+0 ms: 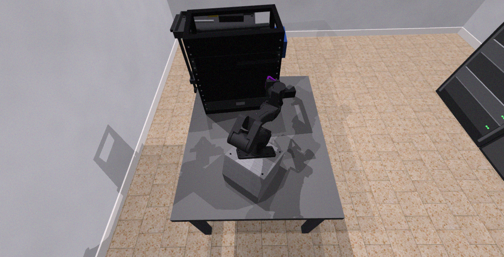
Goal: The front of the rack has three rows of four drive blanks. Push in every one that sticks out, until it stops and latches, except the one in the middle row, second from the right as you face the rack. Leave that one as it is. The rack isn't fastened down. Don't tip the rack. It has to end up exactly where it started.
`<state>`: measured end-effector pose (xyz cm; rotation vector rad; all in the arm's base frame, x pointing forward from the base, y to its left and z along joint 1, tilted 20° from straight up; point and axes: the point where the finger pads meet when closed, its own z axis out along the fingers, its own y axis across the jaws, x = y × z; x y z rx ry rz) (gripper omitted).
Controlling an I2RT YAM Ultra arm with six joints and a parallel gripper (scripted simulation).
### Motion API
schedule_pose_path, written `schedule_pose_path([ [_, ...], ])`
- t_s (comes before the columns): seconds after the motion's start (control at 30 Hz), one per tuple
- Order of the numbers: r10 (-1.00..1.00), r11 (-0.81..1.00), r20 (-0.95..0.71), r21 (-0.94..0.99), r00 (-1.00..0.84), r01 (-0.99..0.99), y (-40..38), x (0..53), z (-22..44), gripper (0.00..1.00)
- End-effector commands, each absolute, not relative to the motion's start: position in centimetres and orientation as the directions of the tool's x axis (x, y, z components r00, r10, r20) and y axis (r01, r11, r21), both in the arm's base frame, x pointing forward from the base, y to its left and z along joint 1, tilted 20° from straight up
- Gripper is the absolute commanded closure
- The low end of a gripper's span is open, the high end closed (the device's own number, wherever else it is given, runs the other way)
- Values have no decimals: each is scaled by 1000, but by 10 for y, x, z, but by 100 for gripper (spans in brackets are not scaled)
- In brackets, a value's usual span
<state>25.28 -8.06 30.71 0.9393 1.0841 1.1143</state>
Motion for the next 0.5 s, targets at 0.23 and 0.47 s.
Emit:
schedule_pose_path([
  [0.23,963,258,-230,934,139,-248,-88,292,337,100],
  [0.47,963,258,-230,934,139,-248,-88,293,337,100],
])
